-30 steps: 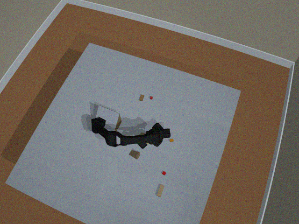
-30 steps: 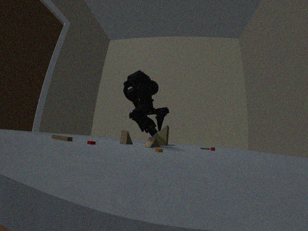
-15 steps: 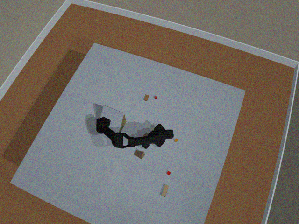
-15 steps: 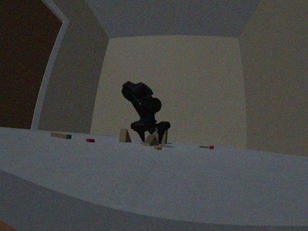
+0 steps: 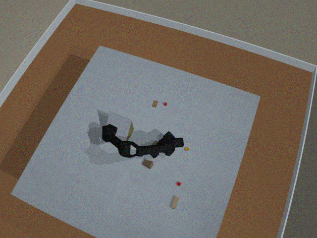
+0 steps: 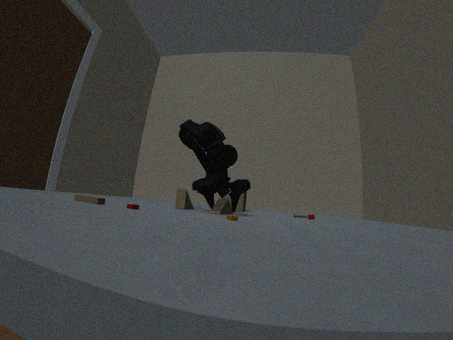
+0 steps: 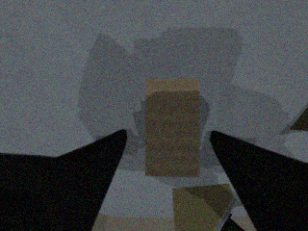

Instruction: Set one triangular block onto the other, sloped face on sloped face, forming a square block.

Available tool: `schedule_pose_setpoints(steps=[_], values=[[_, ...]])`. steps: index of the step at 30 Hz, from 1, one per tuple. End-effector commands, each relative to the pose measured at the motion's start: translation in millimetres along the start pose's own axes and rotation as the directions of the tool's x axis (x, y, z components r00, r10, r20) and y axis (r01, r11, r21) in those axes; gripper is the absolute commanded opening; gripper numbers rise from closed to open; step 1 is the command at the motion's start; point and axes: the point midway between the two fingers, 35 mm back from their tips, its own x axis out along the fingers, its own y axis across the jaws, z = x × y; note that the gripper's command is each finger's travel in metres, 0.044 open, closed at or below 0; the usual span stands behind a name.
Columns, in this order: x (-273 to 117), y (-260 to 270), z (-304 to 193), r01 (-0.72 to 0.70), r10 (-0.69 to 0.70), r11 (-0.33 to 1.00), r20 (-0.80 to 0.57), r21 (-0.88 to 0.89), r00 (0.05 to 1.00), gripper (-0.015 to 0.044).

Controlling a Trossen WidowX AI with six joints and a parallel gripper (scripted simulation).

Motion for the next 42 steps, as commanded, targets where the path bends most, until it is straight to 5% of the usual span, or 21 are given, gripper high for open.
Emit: schedule_pose_setpoints(steps=[1,7,13,17,42], values=[[0,0,0,-0.001,0.001,1.0,0.0,0.0,1.0,0.0309],[0,0,0,-0.001,0.001,1.0,0.0,0.0,1.0,0.0151],[0,0,0,-0.001,0.001,1.0,0.0,0.0,1.0,0.0111],[-1,0,0,-0.001,0.001,1.0,0.0,0.0,1.0,0.0006],[-92,0,-40,-0.033,0.034,0.999,0.036,-0.03,0.999,0.0]])
